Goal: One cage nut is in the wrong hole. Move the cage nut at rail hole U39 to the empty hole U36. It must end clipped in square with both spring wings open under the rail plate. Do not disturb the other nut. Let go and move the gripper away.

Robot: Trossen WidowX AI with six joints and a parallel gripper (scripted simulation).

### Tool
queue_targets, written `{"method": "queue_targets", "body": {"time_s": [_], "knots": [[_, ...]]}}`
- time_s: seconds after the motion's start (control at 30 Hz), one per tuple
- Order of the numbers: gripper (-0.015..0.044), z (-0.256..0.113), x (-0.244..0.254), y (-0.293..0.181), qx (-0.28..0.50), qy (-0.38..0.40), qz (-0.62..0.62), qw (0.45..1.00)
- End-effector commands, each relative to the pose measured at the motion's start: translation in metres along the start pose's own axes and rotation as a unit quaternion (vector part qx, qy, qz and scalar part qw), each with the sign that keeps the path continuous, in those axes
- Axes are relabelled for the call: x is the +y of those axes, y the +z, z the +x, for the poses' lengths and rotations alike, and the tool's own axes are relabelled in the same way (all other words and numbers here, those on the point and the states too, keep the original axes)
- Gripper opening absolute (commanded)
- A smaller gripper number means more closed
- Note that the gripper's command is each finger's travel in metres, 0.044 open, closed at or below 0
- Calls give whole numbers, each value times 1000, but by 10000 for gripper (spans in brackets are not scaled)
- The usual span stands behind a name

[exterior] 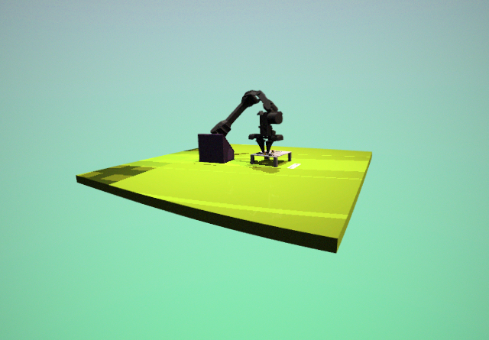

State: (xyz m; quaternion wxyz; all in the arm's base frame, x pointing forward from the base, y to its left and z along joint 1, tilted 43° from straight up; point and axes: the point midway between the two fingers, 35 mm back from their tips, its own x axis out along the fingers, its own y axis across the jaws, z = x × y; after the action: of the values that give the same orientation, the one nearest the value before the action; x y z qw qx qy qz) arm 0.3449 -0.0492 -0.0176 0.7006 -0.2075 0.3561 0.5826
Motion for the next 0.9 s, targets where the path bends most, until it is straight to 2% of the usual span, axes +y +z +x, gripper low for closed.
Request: {"method": "queue_targets", "body": {"time_s": [0.0,0.43,0.87], "knots": [[120,2,1,-1,-2,2,4,1000],[120,3,1,-1,-2,2,4,1000],[33,1,0,0,0,0,0,1000]]}}
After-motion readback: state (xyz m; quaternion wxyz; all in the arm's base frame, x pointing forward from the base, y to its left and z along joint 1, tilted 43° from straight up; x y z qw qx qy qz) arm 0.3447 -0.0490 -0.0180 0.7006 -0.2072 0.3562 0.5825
